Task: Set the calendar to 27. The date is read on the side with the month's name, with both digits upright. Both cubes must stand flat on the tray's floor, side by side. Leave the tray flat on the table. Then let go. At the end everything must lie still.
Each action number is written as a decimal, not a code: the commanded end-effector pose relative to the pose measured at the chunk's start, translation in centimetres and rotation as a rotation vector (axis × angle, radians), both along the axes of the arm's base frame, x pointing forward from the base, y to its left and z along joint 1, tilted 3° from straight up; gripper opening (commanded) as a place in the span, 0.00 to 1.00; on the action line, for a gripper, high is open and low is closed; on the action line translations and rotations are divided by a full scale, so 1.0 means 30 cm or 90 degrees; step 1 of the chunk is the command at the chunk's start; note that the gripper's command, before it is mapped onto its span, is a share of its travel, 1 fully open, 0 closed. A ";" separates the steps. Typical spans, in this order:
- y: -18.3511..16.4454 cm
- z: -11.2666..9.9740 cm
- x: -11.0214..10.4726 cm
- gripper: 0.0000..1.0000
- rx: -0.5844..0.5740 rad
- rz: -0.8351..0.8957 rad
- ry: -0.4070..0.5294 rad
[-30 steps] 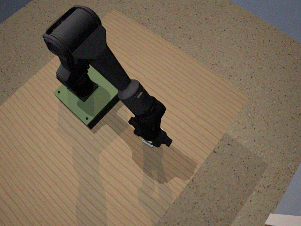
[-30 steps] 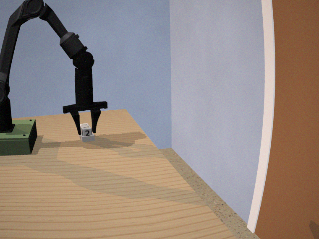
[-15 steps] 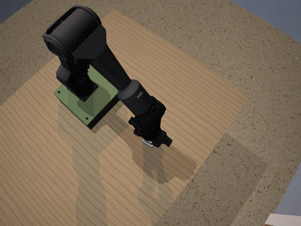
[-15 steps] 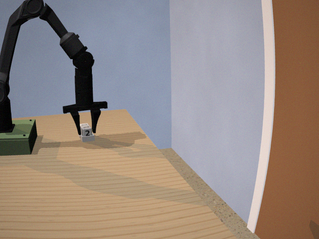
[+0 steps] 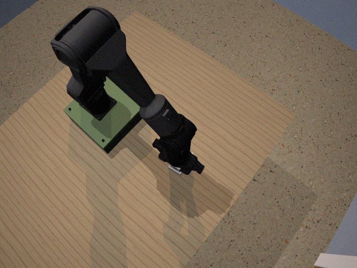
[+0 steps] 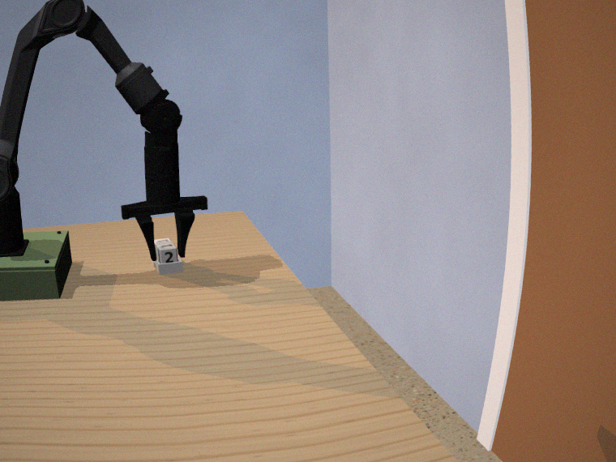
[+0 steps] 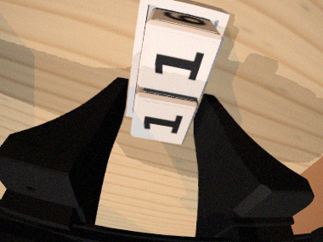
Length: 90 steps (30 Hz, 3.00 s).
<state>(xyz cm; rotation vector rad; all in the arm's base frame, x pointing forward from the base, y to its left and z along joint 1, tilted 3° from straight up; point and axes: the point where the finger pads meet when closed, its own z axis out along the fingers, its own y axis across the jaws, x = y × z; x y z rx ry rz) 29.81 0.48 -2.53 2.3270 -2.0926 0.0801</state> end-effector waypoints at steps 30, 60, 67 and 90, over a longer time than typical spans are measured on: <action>-0.001 -0.003 -0.002 0.35 0.000 -0.001 0.002; 0.014 0.332 -0.008 0.35 0.000 0.000 -0.002; 0.014 0.332 -0.011 0.35 0.000 0.000 0.000; -0.135 0.322 0.020 0.35 0.014 -0.500 -0.021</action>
